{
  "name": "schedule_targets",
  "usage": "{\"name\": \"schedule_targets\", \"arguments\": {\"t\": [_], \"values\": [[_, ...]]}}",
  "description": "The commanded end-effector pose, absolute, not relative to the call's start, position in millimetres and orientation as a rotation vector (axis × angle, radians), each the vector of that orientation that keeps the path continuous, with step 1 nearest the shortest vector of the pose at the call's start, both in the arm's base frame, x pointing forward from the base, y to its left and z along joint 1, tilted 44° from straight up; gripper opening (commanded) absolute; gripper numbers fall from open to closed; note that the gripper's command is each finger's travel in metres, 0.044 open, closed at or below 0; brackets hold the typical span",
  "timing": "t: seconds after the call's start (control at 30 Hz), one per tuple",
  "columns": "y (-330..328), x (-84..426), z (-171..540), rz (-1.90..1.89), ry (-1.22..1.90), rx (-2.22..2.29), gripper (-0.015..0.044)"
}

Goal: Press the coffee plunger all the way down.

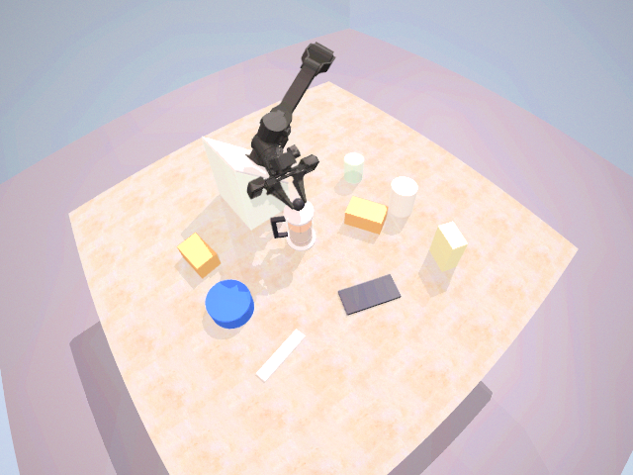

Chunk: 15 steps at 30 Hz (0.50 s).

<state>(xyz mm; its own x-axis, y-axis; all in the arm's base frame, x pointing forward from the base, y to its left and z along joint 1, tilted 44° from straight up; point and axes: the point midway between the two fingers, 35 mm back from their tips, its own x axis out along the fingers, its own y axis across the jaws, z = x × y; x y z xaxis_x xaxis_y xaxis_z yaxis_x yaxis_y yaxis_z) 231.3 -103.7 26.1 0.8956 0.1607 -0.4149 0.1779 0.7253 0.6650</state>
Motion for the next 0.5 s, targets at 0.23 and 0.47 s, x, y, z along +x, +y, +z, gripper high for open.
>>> {"name": "schedule_targets", "arguments": {"t": [0.23, 0.47], "values": [[-103.9, 231.4, 25.8, -0.010, 0.473, 0.769, 0.0126], [-103.9, 231.4, 25.8, -0.010, 0.473, 0.769, 0.0178]]}}
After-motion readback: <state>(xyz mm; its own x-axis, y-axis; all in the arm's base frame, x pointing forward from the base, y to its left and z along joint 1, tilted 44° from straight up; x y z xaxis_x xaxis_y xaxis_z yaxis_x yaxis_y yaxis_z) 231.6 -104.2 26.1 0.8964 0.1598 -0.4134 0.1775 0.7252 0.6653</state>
